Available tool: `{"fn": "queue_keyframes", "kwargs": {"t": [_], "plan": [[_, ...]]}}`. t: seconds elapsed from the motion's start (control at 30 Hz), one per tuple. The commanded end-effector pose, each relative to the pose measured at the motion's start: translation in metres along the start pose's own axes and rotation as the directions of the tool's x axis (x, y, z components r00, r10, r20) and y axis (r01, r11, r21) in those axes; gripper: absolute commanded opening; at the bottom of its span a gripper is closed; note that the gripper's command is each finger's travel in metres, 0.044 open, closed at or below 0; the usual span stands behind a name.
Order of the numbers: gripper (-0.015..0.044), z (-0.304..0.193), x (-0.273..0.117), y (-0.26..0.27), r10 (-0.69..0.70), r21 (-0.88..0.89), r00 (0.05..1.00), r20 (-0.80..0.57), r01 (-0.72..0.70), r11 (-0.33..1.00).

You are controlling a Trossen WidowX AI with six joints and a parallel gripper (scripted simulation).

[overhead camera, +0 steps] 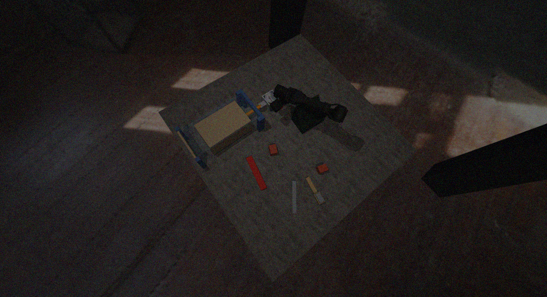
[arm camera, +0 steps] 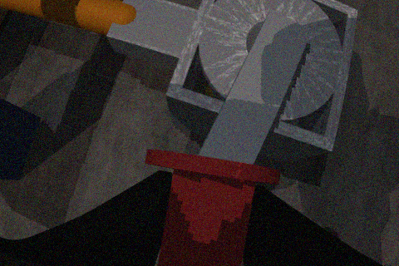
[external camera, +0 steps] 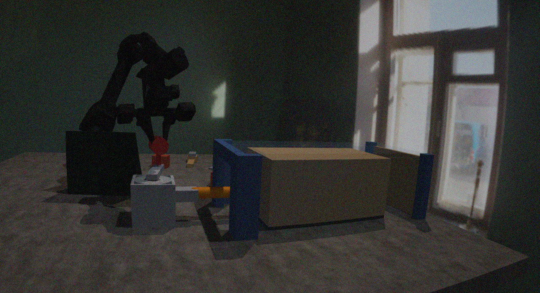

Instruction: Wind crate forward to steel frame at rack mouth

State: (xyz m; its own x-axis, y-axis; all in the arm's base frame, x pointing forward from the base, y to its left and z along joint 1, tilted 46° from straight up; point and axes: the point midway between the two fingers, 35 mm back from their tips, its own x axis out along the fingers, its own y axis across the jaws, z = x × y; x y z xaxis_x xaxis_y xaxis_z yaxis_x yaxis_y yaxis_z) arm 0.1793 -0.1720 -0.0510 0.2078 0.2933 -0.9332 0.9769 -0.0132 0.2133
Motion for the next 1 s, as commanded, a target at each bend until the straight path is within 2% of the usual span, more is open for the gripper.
{"fn": "queue_keyframes", "kwargs": {"t": [0.0,0.97], "plan": [[0.0000,-0.010,0.010,-0.028,-0.068,0.032,0.997,-0.034,0.069,0.997],[0.0000,-0.008,0.010,-0.040,-0.069,0.032,0.997,-0.034,0.070,0.997]]}}
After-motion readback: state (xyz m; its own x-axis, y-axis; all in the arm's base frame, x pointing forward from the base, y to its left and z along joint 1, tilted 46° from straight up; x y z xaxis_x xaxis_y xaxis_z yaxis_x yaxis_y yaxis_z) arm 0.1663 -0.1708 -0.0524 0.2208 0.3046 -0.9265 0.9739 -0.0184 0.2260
